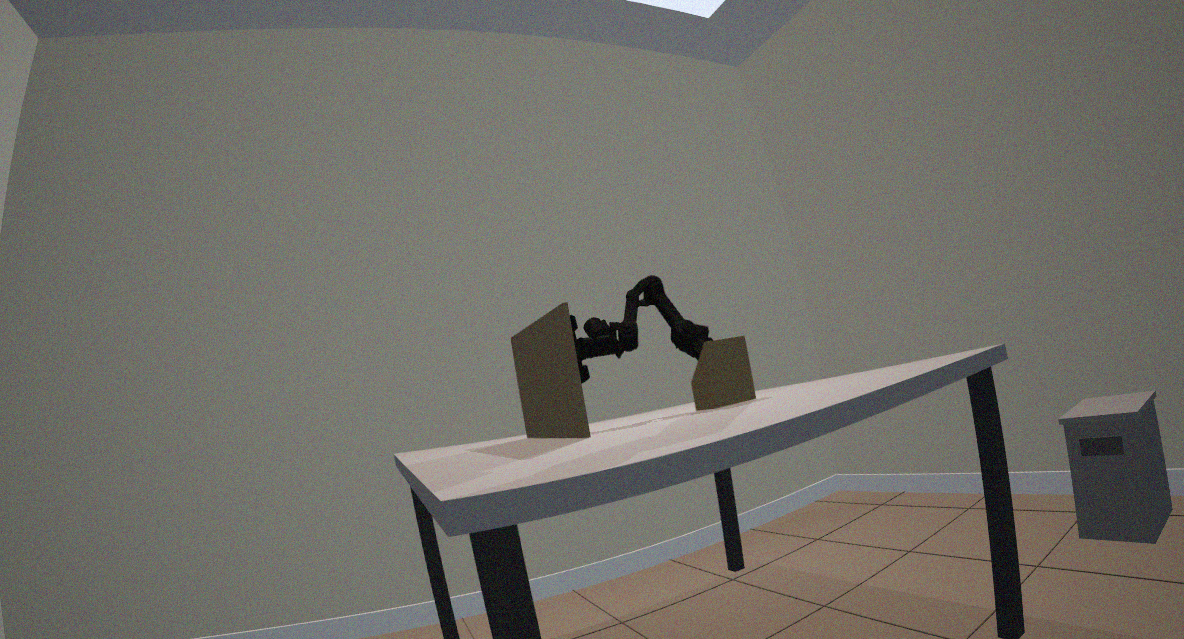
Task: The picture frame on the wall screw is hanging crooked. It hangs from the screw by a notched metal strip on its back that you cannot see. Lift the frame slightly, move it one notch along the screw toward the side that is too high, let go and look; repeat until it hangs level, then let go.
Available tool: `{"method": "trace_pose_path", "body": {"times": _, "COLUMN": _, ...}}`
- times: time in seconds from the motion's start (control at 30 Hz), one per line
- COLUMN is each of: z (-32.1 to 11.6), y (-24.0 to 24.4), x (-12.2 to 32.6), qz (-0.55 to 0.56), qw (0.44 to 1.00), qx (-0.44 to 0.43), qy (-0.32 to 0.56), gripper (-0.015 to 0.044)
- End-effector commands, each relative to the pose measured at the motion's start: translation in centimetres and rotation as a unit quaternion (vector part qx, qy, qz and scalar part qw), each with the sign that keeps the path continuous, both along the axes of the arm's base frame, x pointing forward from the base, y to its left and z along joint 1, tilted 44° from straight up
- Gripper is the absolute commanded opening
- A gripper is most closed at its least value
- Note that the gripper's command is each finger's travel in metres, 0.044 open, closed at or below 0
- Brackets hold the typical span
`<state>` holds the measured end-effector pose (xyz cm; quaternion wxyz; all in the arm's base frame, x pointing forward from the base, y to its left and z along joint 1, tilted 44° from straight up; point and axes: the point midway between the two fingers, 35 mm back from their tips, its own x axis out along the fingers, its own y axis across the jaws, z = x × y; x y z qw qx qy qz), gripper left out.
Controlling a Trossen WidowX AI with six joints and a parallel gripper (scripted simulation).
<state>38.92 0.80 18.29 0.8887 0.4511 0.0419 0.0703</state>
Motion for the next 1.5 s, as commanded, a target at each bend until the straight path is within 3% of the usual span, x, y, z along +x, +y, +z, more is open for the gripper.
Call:
{"method": "trace_pose_path", "body": {"times": 0.0, "z": 0.10, "y": 0.28, "x": -0.02, "qz": 0.004, "qw": 1.000, "qx": 0.001, "qy": -0.002, "gripper": 0.0000}}
{"method": "trace_pose_path", "body": {"times": 1.47, "z": -0.46, "y": -0.28, "x": 0.07, "qz": -0.002, "qw": 1.000, "qx": -0.001, "qy": 0.001, "gripper": 0.0000}}
